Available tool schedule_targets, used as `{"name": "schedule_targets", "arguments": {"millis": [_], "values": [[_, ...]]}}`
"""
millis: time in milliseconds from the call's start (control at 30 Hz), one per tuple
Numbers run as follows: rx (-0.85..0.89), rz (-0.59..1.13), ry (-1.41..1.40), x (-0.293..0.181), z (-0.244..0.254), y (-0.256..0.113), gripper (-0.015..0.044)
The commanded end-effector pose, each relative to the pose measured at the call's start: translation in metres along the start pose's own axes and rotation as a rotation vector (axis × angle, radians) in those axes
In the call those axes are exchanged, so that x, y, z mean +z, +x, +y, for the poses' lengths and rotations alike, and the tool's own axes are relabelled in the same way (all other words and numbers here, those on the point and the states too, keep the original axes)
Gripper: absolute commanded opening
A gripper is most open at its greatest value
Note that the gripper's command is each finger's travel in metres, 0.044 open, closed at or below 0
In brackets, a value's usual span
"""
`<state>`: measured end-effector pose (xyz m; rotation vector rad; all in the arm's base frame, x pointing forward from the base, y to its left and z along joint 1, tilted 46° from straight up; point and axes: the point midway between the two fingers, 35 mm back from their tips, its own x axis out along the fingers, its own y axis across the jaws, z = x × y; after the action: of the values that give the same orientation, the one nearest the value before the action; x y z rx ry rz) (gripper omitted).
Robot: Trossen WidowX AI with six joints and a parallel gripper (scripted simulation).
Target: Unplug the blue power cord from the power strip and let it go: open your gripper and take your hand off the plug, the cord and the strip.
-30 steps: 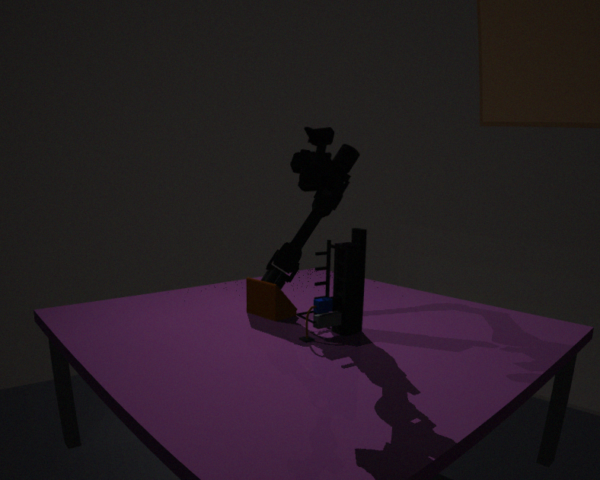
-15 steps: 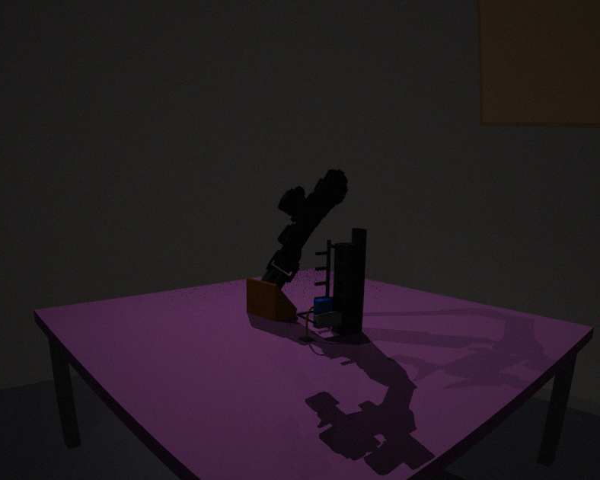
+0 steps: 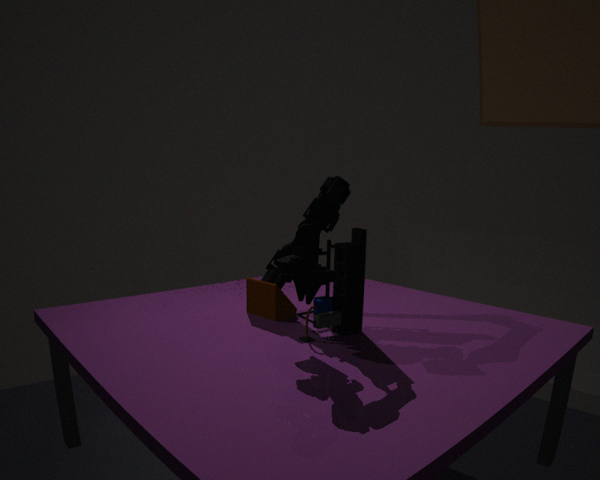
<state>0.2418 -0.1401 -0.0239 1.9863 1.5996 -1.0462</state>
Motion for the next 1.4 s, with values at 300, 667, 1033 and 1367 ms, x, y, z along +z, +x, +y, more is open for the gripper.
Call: {"name": "schedule_targets", "arguments": {"millis": [300, 667, 1033, 1367], "values": [[-0.006, 0.05, -0.013, -0.012, 0.0, -0.001, 0.016], [-0.006, 0.051, -0.013, -0.03, 0.0, -0.002, 0.016], [-0.007, 0.053, -0.013, -0.047, 0.0, -0.002, 0.016], [-0.007, 0.054, -0.013, -0.048, 0.0, 0.006, 0.016]]}}
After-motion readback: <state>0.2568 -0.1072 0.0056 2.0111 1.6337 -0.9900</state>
